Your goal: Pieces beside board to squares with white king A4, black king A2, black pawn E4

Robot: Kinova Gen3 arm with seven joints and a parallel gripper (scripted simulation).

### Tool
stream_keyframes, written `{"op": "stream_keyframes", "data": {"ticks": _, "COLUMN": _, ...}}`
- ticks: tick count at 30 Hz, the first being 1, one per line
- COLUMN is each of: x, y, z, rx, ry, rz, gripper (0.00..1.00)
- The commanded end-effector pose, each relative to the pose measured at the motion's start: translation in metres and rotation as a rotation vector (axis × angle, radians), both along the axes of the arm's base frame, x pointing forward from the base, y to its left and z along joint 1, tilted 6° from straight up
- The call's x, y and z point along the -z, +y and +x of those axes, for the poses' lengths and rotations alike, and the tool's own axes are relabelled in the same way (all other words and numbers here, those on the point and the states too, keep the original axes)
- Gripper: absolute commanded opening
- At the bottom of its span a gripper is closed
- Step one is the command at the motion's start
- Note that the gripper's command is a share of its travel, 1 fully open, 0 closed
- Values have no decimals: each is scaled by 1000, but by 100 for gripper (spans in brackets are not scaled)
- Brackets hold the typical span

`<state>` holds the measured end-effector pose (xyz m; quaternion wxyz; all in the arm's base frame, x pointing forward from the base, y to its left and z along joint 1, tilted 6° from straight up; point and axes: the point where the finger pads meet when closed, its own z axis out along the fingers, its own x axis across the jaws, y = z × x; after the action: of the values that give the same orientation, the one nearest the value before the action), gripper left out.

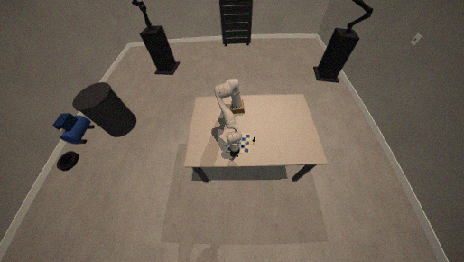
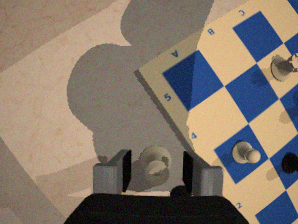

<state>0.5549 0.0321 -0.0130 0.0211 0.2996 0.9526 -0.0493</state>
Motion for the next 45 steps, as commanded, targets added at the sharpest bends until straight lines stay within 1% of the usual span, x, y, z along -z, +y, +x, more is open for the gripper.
{"op": "stream_keyframes", "data": {"ticks": 1, "x": 1, "y": -1, "z": 1, "rx": 1, "ry": -5, "rz": -3, "gripper": 79}}
{"op": "stream_keyframes", "data": {"ticks": 9, "x": 1, "y": -1, "z": 1, "rx": 1, "ry": -5, "rz": -3, "gripper": 79}}
{"op": "stream_keyframes", "data": {"ticks": 10, "x": 1, "y": -1, "z": 1, "rx": 1, "ry": -5, "rz": -3, "gripper": 0}}
{"op": "stream_keyframes", "data": {"ticks": 45, "x": 0, "y": -1, "z": 1, "rx": 2, "ry": -3, "rz": -4, "gripper": 0}}
